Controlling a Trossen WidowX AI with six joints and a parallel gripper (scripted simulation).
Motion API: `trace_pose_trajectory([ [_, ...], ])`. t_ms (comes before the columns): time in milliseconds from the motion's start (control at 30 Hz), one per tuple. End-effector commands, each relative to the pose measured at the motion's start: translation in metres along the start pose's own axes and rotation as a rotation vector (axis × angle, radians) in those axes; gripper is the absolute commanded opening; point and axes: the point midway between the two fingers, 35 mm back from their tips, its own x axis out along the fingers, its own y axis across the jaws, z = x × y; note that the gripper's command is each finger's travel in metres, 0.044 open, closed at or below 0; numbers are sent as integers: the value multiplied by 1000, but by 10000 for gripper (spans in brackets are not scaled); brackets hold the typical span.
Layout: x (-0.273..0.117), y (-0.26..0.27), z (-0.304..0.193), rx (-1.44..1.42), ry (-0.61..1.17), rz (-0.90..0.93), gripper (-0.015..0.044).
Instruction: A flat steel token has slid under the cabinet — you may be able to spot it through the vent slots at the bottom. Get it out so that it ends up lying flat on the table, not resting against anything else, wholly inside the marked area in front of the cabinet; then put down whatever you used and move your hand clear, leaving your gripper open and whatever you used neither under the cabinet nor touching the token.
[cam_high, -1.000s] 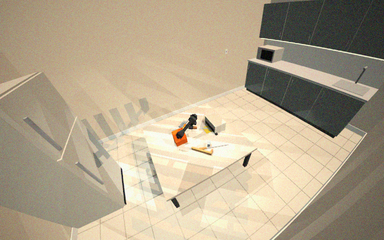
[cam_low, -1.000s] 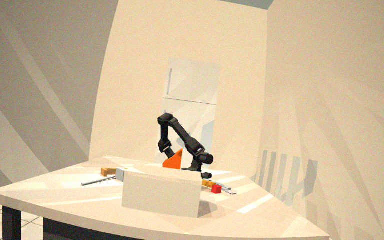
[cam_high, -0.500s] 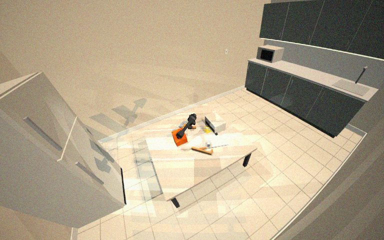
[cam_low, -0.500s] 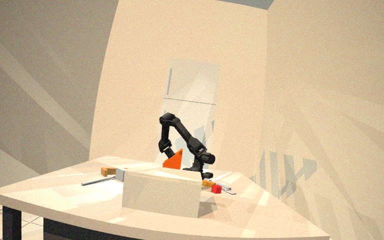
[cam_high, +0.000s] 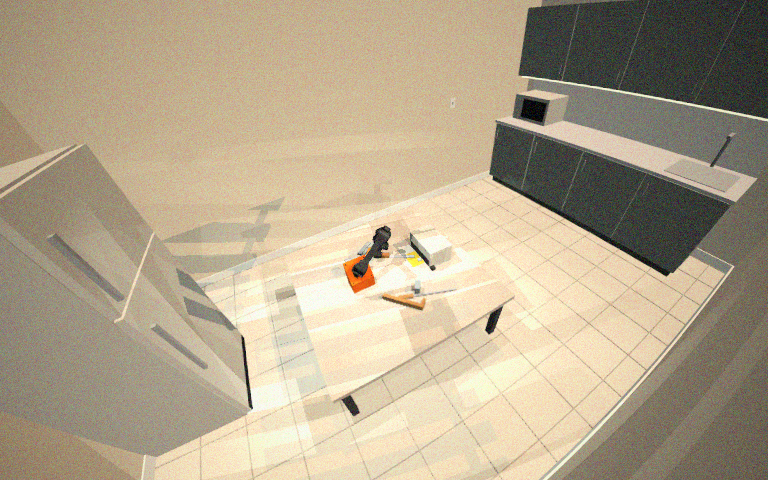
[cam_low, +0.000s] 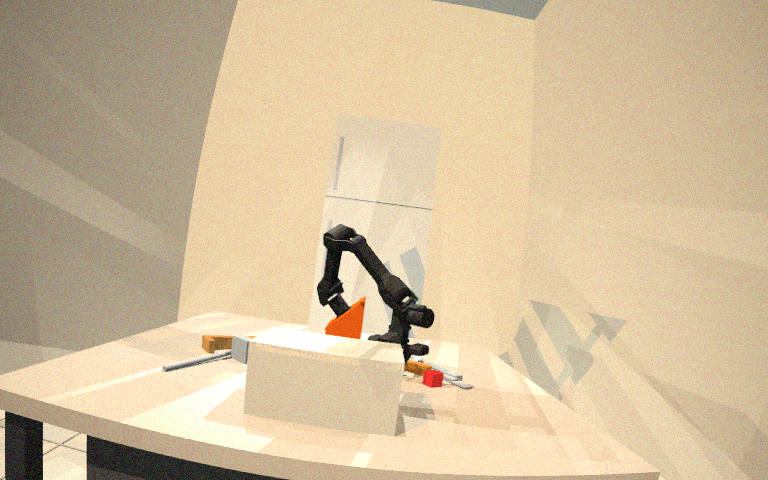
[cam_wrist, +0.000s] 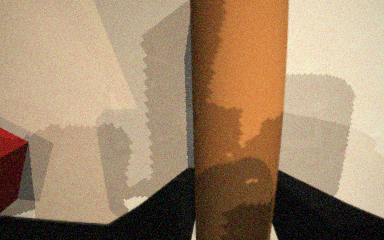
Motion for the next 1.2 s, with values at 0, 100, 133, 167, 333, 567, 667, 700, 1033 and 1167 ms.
trace_pose_trajectory([
  [0, -2, 1, -7, -1, -2, 2, 0],
  [100, -2, 1, -11, -1, -2, 2, 0],
  [133, -2, 1, -13, -2, -2, 2, 0],
  [167, -2, 1, -14, -2, -2, 2, 0],
  [333, -2, 1, -21, -2, -1, 2, 0],
  [567, -2, 1, -30, -2, -1, 2, 0],
  [667, -3, 1, -34, -2, -1, 2, 0],
  [700, -3, 1, -36, -2, -1, 2, 0],
  [1033, -3, 1, -38, 62, -1, 2, 0],
  [1167, -3, 1, -38, 94, -1, 2, 0],
])
